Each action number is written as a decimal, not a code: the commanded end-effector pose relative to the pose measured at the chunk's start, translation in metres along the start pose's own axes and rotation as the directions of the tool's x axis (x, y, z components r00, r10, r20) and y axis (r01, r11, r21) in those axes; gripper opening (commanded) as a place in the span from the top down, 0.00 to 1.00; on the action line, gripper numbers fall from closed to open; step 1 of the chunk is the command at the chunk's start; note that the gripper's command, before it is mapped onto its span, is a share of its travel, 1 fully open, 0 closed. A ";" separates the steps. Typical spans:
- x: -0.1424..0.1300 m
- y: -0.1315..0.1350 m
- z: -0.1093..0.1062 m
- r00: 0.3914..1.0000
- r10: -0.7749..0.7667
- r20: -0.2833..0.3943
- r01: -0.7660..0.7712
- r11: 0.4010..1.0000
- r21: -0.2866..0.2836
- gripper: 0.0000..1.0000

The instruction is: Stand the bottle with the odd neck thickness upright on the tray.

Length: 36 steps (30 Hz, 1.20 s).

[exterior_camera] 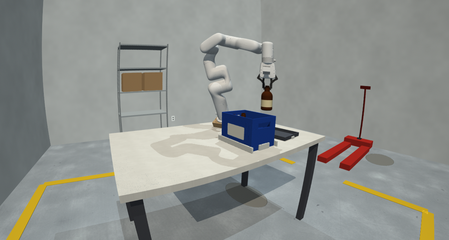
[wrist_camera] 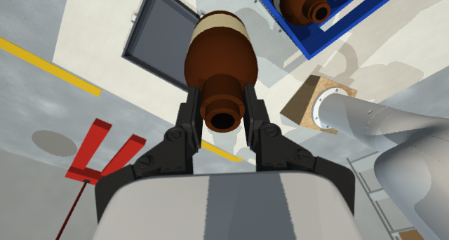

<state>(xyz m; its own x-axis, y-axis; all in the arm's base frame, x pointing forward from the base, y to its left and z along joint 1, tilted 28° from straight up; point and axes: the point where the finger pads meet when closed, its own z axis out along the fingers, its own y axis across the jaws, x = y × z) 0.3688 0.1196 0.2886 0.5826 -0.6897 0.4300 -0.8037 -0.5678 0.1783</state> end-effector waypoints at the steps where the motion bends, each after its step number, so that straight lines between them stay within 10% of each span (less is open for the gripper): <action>1: -0.005 -0.007 -0.001 1.000 0.001 -0.002 -0.001 1.000 0.002 1.00; 36: -0.052 -0.051 -0.001 1.000 0.001 -0.002 -0.001 1.000 0.002 1.00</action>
<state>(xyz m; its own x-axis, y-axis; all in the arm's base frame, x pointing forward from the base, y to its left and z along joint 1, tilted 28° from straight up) 0.3779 0.1796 0.2594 0.5816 -0.6900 0.4309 -0.8043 -0.5670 0.1778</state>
